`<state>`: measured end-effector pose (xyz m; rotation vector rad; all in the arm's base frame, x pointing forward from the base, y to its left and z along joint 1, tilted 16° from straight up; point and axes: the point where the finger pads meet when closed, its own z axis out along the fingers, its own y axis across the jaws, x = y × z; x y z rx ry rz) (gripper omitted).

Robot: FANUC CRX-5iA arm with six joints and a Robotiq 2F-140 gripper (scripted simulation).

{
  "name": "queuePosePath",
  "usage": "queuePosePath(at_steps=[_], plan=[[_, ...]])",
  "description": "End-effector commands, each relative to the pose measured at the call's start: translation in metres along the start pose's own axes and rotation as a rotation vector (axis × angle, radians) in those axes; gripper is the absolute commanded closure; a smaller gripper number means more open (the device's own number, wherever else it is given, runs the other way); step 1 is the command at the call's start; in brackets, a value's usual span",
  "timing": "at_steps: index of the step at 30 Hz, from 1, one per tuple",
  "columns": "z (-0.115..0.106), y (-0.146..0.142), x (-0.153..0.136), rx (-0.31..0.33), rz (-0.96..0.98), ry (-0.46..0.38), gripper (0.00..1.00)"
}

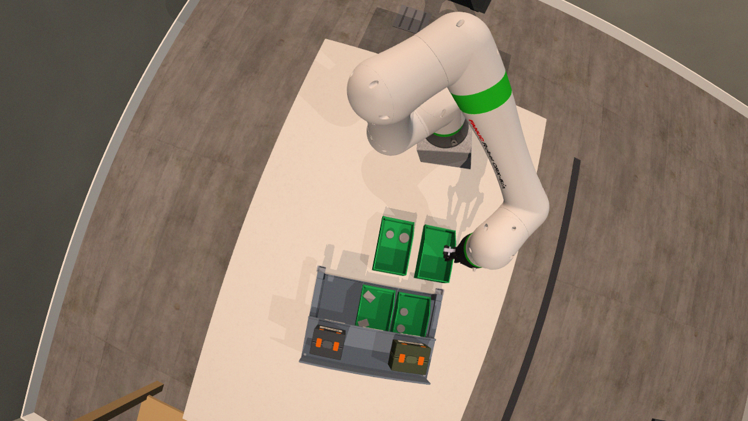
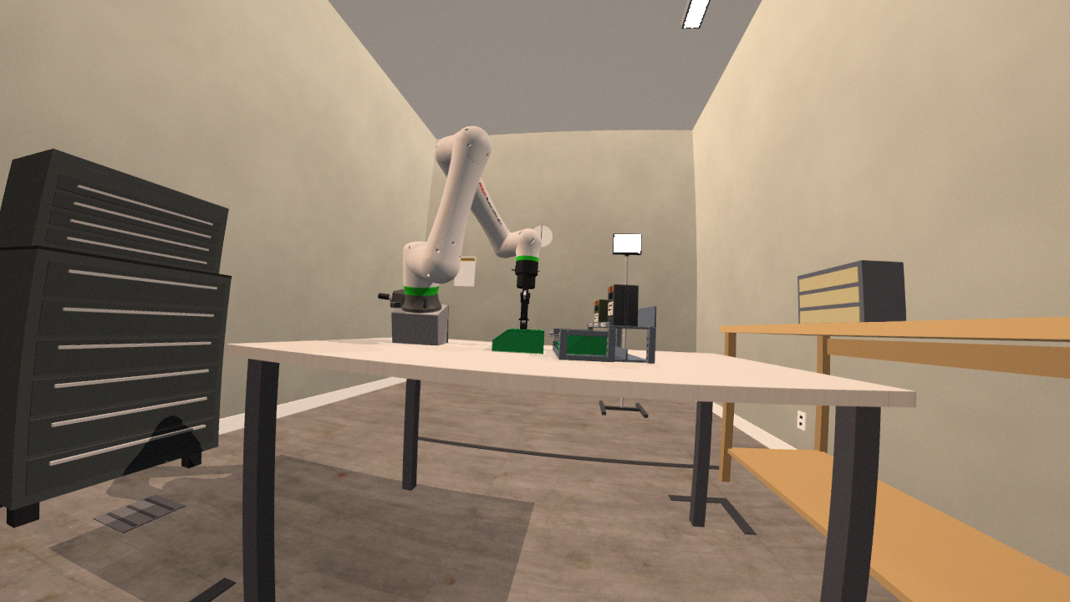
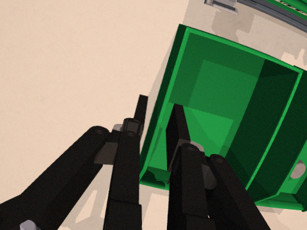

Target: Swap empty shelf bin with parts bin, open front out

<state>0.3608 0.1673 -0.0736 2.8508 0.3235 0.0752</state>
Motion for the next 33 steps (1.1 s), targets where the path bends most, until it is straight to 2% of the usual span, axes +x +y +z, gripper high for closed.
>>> queuePosePath(at_steps=[1, 33], plan=[[-0.0005, -0.0003, 0.0006, 0.001, 0.000, 0.001, 0.76], [-0.0087, -0.0003, 0.0006, 0.001, 0.000, 0.001, 0.76]])
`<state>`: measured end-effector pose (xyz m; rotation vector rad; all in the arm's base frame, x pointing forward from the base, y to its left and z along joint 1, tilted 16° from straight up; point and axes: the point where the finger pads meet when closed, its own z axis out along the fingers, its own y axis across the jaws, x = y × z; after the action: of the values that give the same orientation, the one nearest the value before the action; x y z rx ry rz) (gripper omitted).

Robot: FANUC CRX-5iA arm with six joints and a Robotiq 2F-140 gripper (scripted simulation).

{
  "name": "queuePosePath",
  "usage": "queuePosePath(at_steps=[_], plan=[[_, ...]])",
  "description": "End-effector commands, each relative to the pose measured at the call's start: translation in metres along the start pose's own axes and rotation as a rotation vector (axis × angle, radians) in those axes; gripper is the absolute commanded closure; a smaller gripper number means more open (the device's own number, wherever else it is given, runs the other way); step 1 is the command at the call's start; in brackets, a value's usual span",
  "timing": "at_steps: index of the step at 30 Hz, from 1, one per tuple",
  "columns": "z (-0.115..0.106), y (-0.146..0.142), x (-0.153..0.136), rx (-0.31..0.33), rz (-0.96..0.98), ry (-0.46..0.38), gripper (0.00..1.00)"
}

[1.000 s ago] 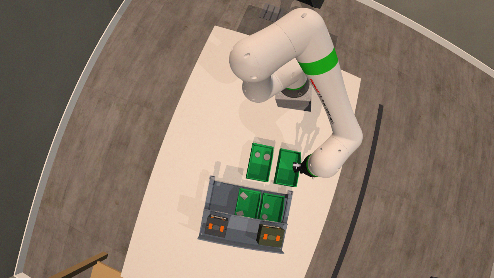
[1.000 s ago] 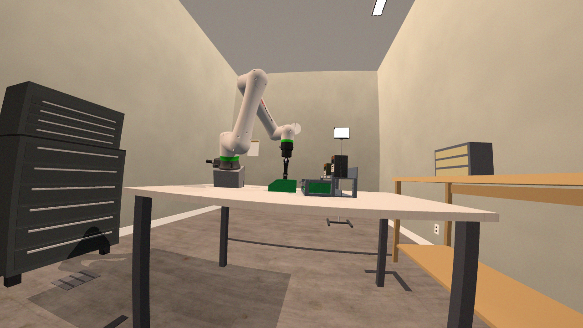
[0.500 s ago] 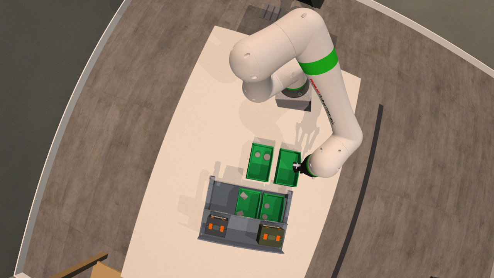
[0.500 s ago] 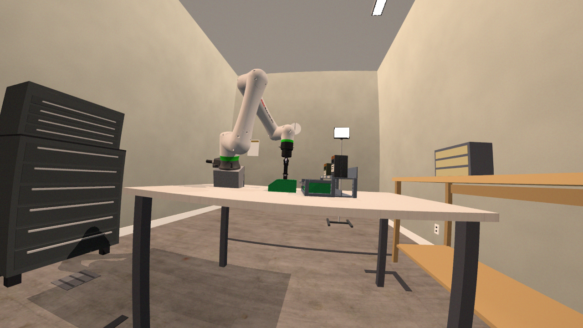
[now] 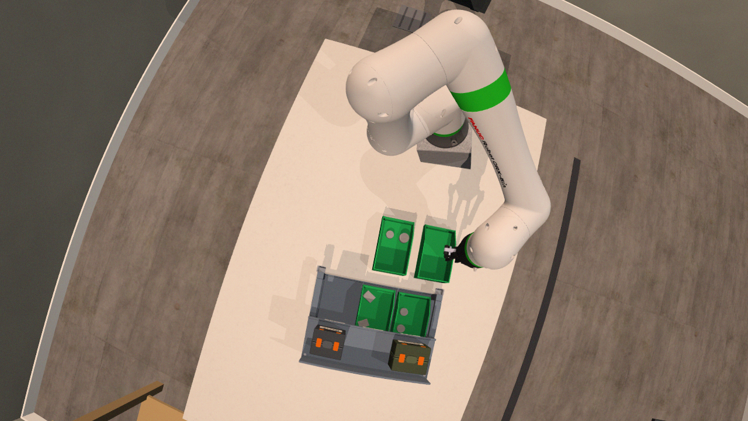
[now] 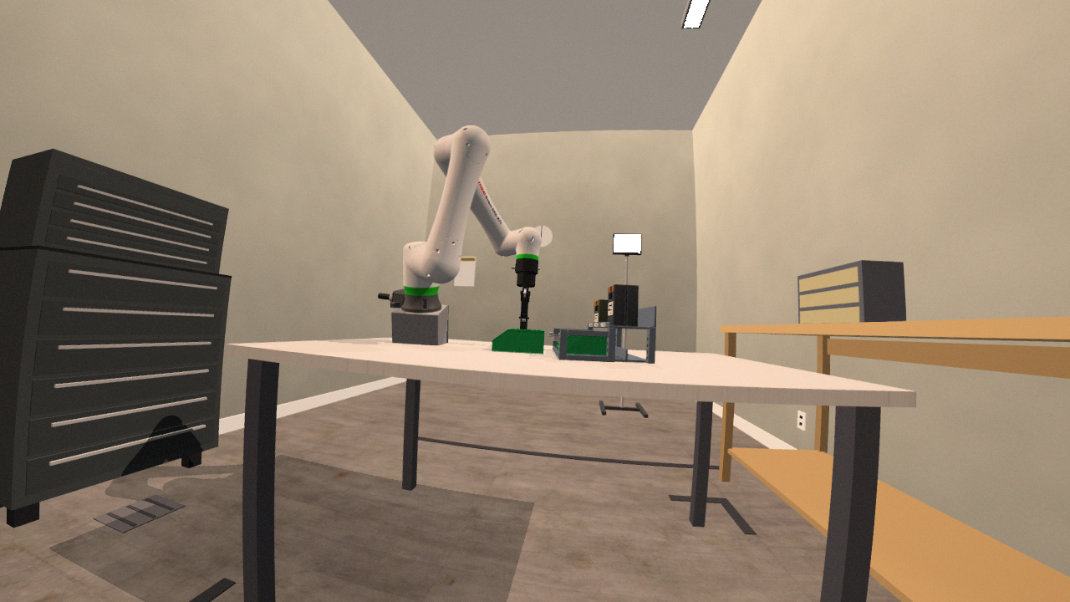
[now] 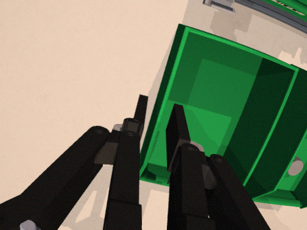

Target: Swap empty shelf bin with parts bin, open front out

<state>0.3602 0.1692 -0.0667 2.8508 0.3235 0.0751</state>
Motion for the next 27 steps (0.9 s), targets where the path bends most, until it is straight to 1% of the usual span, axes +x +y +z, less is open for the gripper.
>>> queuePosePath(at_steps=[1, 9, 24, 27], plan=[[-0.002, 0.000, 0.001, 0.001, 0.000, 0.001, 0.76], [-0.009, 0.000, 0.001, 0.001, 0.000, 0.001, 0.76], [-0.033, 0.000, 0.001, 0.001, 0.000, 0.001, 0.76], [-0.035, 0.000, 0.001, 0.001, 0.000, 0.001, 0.76]])
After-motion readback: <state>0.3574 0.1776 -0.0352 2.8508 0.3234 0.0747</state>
